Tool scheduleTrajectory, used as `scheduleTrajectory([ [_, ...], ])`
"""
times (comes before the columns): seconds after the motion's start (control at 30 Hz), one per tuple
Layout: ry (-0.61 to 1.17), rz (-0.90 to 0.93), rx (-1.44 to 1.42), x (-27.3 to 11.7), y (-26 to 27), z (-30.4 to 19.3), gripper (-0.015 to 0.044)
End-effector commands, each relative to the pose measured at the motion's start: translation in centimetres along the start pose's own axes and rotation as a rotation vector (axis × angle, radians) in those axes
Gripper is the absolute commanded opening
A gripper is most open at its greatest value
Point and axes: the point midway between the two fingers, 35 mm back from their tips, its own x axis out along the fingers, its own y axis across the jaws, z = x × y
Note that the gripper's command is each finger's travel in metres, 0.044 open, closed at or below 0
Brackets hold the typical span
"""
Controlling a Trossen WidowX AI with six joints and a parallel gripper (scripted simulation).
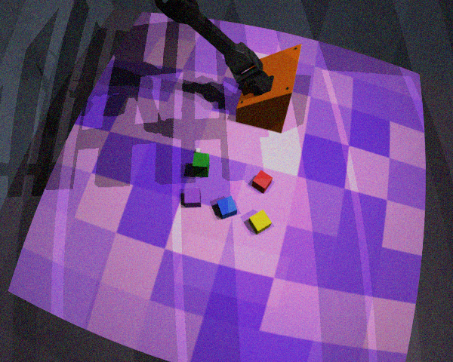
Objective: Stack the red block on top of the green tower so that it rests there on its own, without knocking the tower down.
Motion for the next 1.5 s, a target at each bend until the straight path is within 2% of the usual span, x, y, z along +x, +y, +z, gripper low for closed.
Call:
scheduleTrajectory([
  [0.0,-0.001,0.002,0.004,0.0,0.0,0.1,0.0426],
  [0.23,-0.032,0.112,0.218,-1.1,2.4,3.7,0.0440],
  [0.5,-0.089,0.294,0.561,-3.6,4.5,10.7,0.0440],
  [0.77,-0.155,0.484,0.888,-6.9,4.4,18.6,0.0440],
  [1.1,-0.256,0.739,1.264,-12.3,0.4,28.5,0.0440],
  [1.47,-0.388,1.057,1.618,-19.6,-8.3,37.3,0.0440],
])
